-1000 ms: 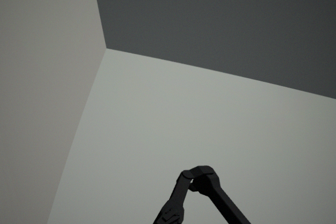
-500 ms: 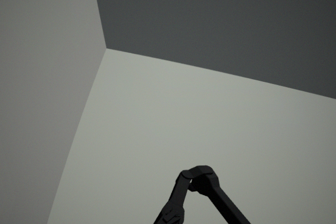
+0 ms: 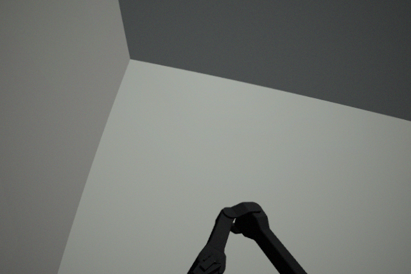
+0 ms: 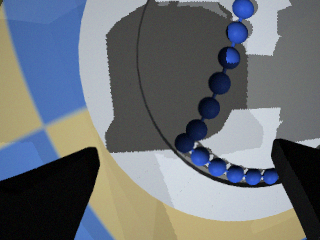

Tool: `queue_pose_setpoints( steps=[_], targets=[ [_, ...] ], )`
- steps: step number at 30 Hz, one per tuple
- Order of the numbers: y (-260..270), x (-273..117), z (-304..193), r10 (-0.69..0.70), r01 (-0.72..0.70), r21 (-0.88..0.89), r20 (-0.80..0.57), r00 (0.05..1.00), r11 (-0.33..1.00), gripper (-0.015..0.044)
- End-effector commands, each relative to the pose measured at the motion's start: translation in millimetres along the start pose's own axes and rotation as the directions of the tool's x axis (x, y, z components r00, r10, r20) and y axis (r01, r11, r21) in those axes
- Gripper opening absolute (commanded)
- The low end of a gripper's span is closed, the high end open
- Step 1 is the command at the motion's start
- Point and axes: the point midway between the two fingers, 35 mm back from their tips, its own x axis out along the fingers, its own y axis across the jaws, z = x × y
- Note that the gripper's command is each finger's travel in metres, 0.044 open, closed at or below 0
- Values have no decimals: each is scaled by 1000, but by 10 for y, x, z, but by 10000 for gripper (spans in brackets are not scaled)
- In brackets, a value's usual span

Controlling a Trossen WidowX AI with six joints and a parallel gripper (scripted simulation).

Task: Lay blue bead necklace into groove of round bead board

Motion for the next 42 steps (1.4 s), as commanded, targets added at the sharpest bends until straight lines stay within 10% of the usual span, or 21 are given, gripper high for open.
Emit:
queue_pose_setpoints(
  steps=[1,16,28,42],
  targets=[
    [-1,-17,-2,1,-1,4,0,1000,1000,440],
    [-1,-17,-2,1,-1,4,0,1000,1000,440],
    [-236,-253,766,3,-4,515,3,1000,857,125],
    [-373,-270,1019,5,-7,672,5,1000,740,120]
  ],
)
